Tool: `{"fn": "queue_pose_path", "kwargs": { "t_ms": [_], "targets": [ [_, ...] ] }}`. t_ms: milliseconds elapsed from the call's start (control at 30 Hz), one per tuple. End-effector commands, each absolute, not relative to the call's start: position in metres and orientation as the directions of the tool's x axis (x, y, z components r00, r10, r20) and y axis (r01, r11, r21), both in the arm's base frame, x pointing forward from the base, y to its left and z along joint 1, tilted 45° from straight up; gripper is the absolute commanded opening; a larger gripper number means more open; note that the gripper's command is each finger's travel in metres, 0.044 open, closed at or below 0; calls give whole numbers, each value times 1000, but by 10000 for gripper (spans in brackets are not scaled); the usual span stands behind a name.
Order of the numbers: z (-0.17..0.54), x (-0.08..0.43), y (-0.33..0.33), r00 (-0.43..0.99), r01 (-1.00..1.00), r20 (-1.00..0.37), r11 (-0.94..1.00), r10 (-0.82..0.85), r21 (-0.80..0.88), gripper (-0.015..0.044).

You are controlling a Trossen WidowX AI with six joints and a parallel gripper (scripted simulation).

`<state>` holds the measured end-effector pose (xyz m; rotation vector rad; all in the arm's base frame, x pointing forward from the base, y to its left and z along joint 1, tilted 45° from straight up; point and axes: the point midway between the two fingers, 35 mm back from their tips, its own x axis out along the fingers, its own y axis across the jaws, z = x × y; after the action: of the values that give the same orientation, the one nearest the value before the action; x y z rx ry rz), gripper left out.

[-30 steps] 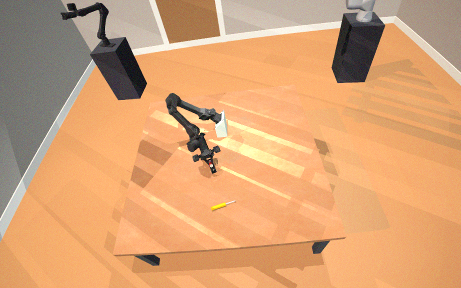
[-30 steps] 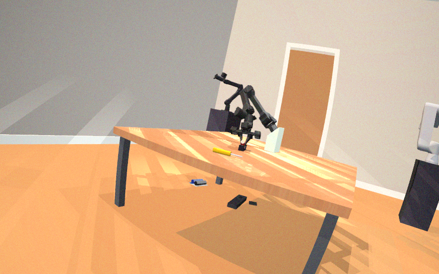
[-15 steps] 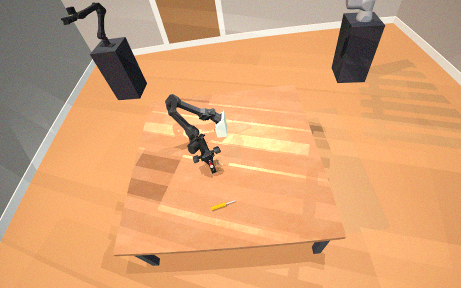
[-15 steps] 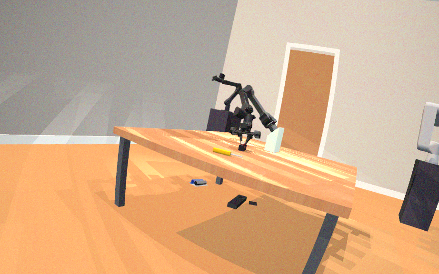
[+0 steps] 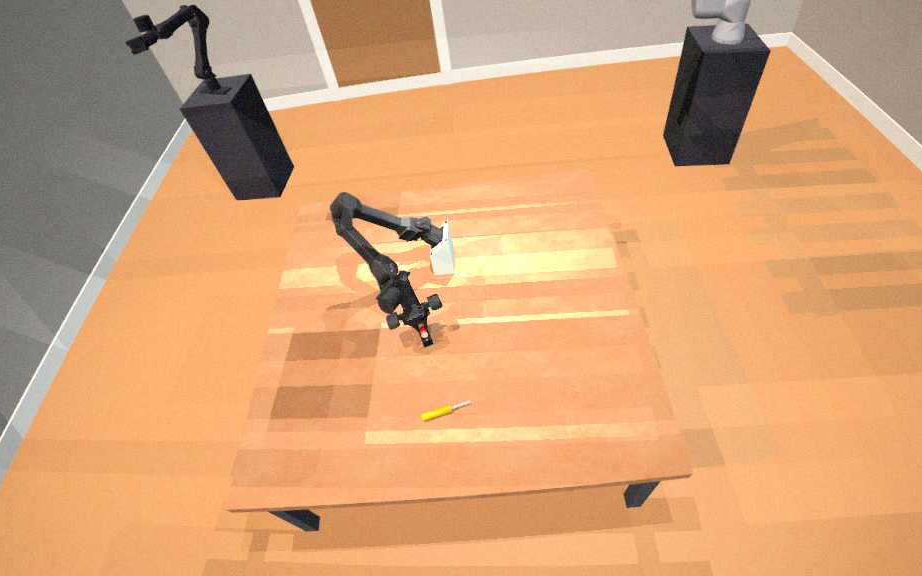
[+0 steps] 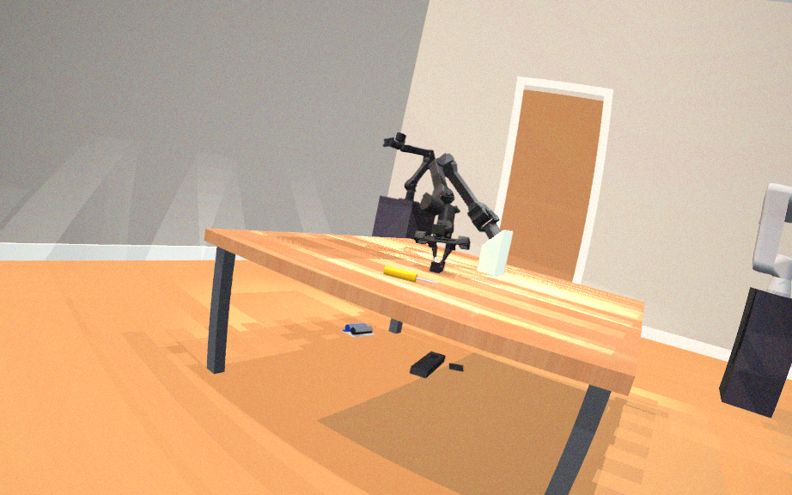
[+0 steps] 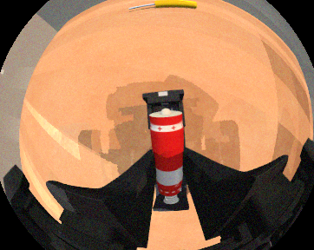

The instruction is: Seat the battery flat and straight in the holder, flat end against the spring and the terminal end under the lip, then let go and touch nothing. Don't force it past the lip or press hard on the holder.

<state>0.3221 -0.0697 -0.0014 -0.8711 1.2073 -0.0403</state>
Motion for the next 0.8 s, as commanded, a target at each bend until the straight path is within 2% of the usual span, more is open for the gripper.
{"fn": "queue_pose_path", "kwargs": {
  "t_ms": [0,767],
  "targets": [
    [-7,319,-71,358,-412,-803,691,-477,-594,72],
    [-10,323,-73,234,-404,-813,708,-533,-580,72]
  ]
}}
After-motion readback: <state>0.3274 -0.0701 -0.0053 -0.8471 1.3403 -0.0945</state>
